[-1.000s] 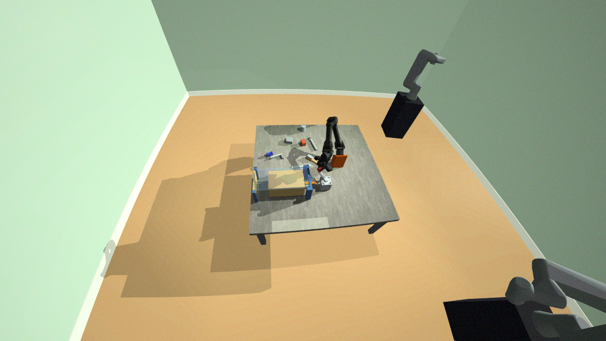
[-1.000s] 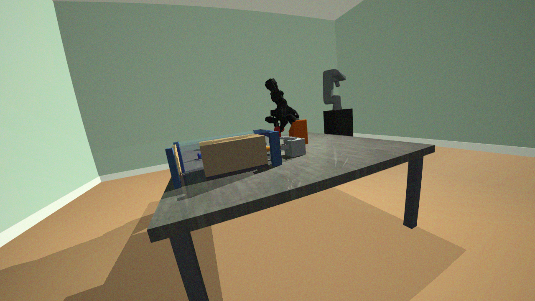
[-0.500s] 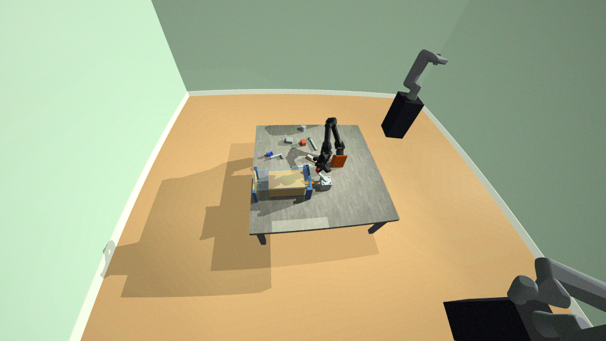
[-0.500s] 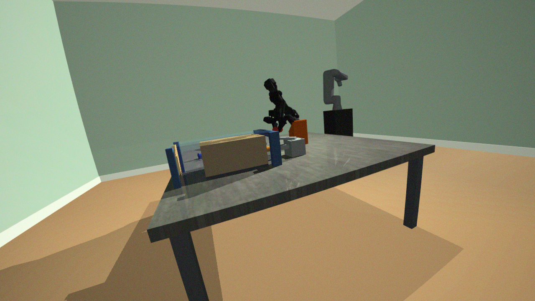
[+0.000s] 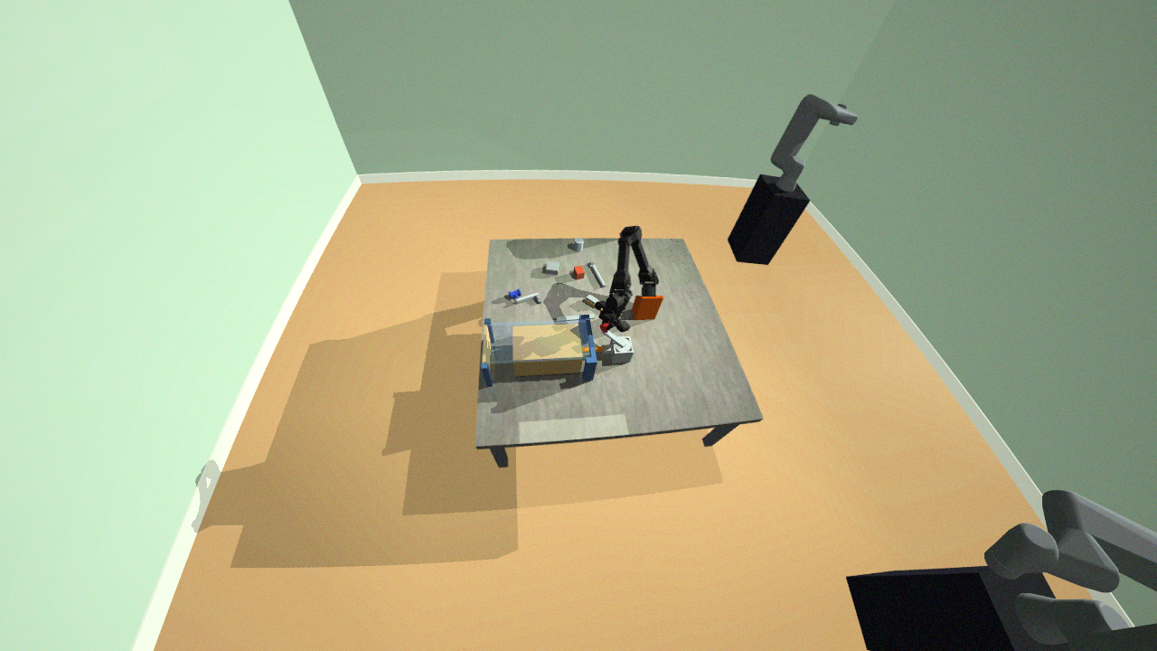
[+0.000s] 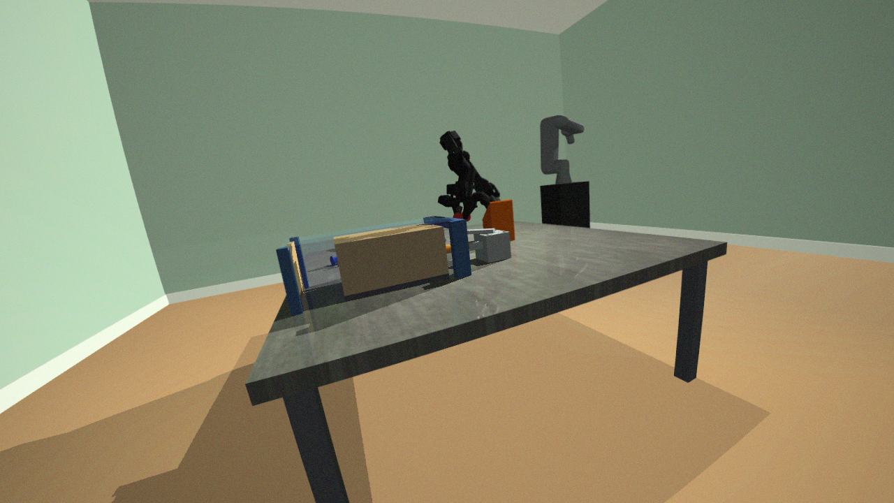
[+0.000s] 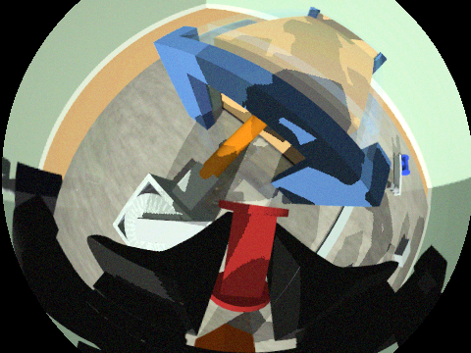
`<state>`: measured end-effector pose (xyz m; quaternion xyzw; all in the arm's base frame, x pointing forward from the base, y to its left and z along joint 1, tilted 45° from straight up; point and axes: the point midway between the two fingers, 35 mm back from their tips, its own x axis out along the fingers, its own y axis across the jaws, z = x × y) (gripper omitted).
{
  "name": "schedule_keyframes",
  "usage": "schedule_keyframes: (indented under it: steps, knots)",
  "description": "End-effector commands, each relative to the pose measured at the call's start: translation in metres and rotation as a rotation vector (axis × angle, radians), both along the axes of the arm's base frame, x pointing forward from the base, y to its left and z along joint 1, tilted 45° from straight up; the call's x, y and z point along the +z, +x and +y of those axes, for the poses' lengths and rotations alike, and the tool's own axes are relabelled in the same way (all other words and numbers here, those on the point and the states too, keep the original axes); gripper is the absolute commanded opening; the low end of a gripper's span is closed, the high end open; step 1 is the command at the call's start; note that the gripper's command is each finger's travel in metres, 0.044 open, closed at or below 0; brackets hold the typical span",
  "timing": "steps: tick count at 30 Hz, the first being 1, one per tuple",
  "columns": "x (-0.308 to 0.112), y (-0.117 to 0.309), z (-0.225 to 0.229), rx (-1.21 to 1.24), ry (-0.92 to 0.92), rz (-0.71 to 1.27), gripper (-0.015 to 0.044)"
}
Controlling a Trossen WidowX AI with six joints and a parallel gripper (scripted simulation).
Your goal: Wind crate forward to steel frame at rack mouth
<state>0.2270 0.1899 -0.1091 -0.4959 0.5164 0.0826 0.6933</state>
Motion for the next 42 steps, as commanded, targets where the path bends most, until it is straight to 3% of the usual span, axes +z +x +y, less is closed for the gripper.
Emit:
schedule_keyframes:
  steps: [1,42]
  knots:
    - [-0.006,0.005,0.006,-0.002,0.011,0.0,0.0]
    - [-0.033,0.019,0.039,-0.002,0.014,-0.002,0.0]
